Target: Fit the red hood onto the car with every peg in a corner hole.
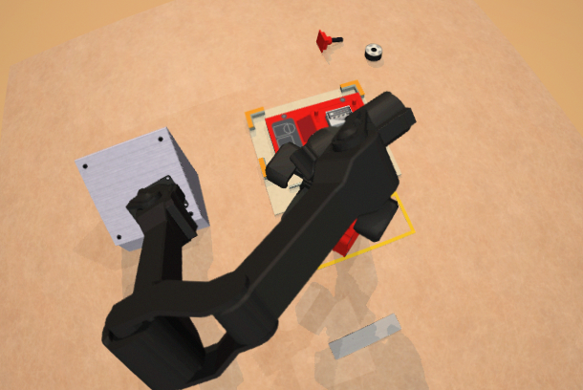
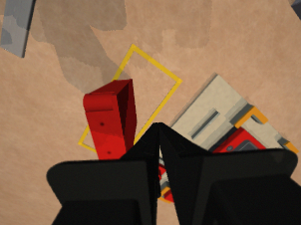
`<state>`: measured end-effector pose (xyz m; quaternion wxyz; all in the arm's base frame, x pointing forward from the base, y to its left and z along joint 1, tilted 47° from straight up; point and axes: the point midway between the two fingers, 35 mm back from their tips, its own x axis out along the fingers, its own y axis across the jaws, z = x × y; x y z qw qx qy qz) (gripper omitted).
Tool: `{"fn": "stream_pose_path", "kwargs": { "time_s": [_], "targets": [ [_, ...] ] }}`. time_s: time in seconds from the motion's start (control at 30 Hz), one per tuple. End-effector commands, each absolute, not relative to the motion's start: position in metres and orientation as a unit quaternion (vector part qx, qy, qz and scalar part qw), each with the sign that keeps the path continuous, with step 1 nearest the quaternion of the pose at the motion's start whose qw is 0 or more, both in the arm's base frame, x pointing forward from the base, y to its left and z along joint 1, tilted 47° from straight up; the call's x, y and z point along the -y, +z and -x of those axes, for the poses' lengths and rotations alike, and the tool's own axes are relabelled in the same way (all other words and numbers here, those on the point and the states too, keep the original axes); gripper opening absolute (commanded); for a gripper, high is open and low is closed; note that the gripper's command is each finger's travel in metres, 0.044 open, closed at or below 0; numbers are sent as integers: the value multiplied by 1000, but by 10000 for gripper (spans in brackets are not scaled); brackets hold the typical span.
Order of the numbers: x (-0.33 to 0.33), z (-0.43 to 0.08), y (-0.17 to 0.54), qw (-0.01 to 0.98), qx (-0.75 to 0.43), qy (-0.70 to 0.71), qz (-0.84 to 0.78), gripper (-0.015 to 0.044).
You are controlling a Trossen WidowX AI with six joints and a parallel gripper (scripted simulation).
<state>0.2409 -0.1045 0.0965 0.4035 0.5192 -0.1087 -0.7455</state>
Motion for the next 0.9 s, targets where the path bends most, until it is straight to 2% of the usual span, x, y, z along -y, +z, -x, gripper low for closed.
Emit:
{"fn": "stream_pose_path", "kwargs": {
  "time_s": [0.0,0.87],
  "targets": [
    [109,-240,94,408,109,-744,-518,0],
    [119,-251,103,407,109,-744,-519,0]
  ]
}}
